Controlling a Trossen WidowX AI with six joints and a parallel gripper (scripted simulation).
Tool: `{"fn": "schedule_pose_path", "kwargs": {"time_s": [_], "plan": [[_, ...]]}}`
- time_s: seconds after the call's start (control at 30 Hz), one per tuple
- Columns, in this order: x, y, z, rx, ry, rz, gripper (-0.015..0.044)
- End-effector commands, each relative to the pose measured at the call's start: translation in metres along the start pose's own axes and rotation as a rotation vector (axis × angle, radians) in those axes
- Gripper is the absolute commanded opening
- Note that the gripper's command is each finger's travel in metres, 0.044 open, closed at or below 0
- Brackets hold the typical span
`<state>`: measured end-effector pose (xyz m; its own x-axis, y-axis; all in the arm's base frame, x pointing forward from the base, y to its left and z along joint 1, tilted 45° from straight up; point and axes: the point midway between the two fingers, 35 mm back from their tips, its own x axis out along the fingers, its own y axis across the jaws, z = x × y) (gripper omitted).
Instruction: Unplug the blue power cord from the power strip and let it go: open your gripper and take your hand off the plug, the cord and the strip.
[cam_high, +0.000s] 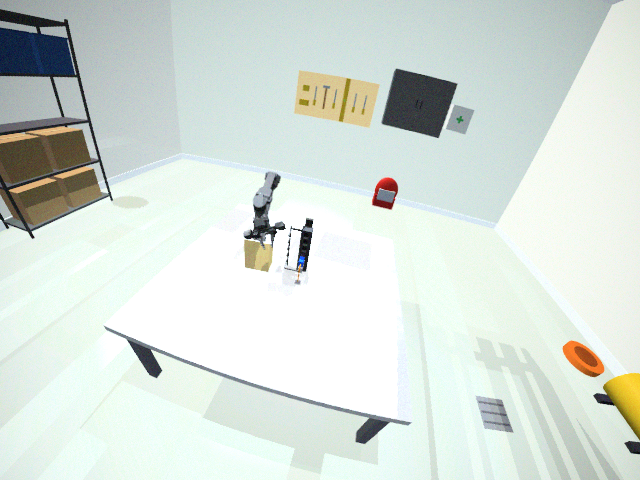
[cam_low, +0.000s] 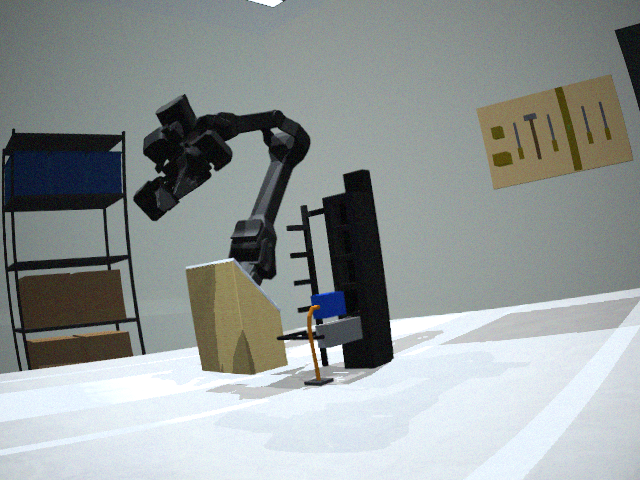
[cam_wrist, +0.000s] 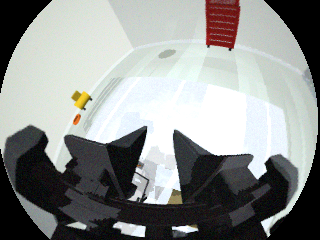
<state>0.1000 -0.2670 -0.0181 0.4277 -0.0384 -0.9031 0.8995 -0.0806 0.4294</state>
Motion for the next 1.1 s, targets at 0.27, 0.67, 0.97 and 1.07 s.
{"fn": "schedule_pose_path", "kwargs": {"time_s": [0.27, 0.67, 0.97, 1.07], "plan": [[0.075, 0.092, -0.113, 0.05, 0.569, -0.208, 0.016], [0.093, 0.115, -0.181, 0.112, 0.772, -0.44, 0.016], [0.091, 0.115, -0.183, 0.113, 0.772, -0.44, 0.016], [0.088, 0.117, -0.186, 0.113, 0.772, -0.44, 0.016]]}}
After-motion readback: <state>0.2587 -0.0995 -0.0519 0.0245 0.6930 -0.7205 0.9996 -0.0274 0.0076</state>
